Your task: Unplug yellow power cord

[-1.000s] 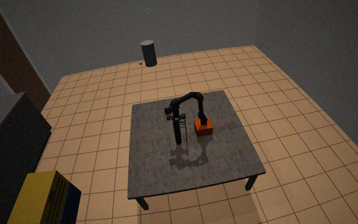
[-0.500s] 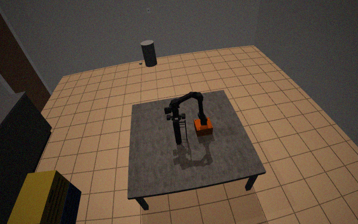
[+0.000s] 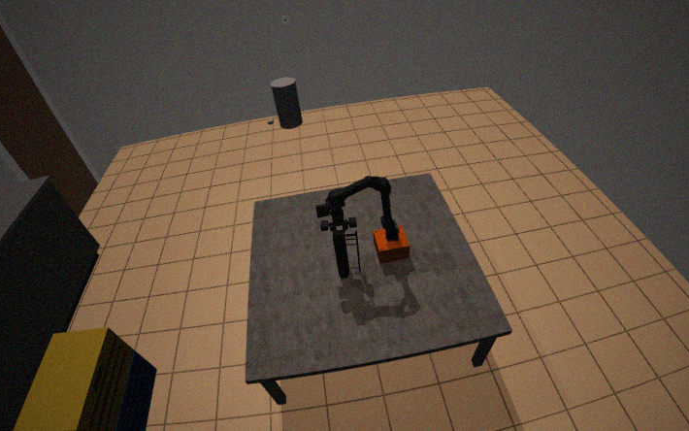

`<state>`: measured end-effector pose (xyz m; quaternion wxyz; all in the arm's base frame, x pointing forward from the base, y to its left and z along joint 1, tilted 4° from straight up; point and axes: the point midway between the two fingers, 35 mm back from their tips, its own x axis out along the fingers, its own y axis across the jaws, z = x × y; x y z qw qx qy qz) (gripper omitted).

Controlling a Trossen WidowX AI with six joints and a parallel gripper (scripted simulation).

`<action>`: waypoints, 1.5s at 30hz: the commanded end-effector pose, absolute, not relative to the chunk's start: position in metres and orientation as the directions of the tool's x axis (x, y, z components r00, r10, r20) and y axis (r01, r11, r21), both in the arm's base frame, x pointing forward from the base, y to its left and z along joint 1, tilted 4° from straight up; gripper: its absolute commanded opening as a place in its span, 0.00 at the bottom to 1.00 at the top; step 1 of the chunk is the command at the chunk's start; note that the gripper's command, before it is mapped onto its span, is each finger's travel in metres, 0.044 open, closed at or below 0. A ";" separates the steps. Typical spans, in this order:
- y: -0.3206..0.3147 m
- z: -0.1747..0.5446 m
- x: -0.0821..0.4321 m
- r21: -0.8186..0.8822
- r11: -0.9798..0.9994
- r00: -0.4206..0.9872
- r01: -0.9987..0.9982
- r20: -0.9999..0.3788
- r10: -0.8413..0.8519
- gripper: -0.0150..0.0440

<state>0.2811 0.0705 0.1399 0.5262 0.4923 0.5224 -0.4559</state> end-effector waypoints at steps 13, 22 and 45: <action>0.028 0.143 0.280 0.051 0.049 0.054 0.998 -0.997 -0.062 0.43; 0.029 0.142 0.280 0.051 0.049 0.053 0.998 -0.997 -0.062 0.83; -0.031 0.158 0.282 0.051 0.049 0.054 0.998 -0.996 -0.067 1.00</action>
